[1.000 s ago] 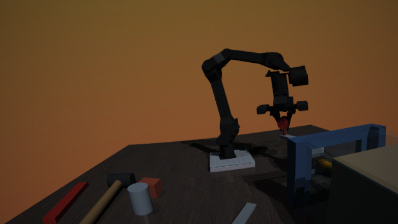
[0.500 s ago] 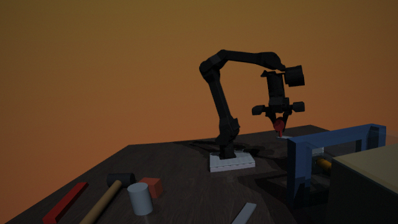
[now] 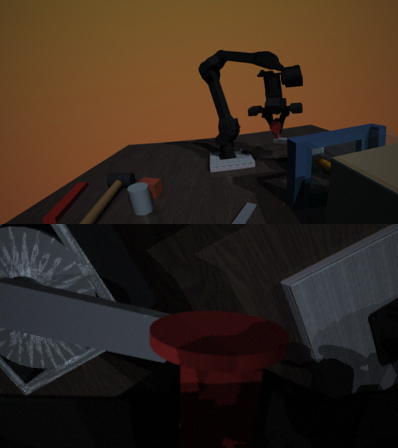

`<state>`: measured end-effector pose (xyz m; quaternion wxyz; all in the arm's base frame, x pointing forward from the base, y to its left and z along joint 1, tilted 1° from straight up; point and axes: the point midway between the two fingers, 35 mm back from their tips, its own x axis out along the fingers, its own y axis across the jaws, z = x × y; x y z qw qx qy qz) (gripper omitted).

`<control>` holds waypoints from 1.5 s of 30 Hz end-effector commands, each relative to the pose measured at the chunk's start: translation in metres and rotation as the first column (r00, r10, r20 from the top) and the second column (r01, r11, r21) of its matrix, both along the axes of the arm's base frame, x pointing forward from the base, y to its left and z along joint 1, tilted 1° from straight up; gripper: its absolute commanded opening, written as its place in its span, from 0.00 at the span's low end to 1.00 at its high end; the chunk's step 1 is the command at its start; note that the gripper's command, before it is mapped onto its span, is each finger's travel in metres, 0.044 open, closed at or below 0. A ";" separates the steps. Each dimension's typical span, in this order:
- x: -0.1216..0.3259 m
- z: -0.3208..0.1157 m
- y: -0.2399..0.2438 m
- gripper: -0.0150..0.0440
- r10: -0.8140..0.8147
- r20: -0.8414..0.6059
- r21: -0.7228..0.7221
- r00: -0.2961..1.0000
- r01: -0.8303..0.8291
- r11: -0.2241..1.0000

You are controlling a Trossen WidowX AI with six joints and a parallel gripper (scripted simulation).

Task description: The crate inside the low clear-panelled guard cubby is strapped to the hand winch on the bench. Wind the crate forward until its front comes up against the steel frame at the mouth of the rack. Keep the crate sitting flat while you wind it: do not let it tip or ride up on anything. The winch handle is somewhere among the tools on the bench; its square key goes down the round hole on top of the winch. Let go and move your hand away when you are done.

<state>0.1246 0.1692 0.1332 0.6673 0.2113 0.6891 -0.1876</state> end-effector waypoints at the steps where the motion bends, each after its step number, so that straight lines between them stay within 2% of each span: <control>1: 0.012 -0.003 -0.009 0.25 -0.016 0.023 -0.023 1.000 0.016 1.000; 45: 0.075 -0.003 -0.028 0.25 -0.016 0.028 -0.025 0.999 0.016 1.000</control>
